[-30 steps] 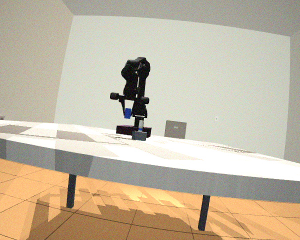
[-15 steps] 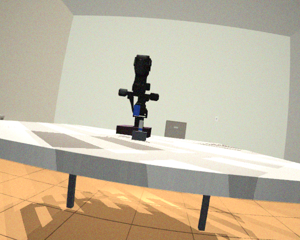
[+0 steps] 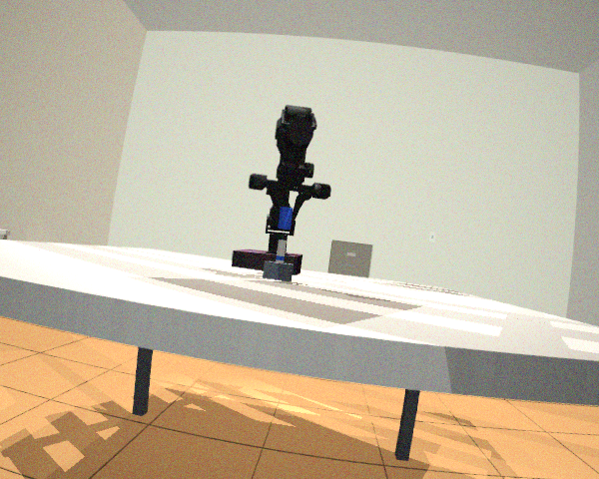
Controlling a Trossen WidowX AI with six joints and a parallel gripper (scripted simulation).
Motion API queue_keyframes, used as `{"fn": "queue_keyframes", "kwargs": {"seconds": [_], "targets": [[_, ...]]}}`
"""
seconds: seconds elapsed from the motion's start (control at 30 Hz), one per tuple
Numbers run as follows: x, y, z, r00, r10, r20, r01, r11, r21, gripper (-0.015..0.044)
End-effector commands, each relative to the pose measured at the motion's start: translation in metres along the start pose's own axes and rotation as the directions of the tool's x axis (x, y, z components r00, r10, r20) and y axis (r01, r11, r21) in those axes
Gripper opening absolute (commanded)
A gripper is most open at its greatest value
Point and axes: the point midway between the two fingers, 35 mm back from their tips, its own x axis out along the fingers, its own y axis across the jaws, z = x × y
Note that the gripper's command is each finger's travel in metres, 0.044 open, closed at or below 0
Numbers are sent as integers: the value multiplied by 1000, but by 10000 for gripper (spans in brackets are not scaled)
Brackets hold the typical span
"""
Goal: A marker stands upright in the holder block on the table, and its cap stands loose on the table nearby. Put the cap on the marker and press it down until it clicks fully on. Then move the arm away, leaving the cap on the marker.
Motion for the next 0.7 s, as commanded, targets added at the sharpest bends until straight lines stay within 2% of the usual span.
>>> {"fn": "queue_keyframes", "kwargs": {"seconds": [0.0,0.67], "targets": [[4,0,0,1000,-3,-4,3,1000,5,0],[33,0,1,1000,-4,-4,4,1000,5,0]]}}
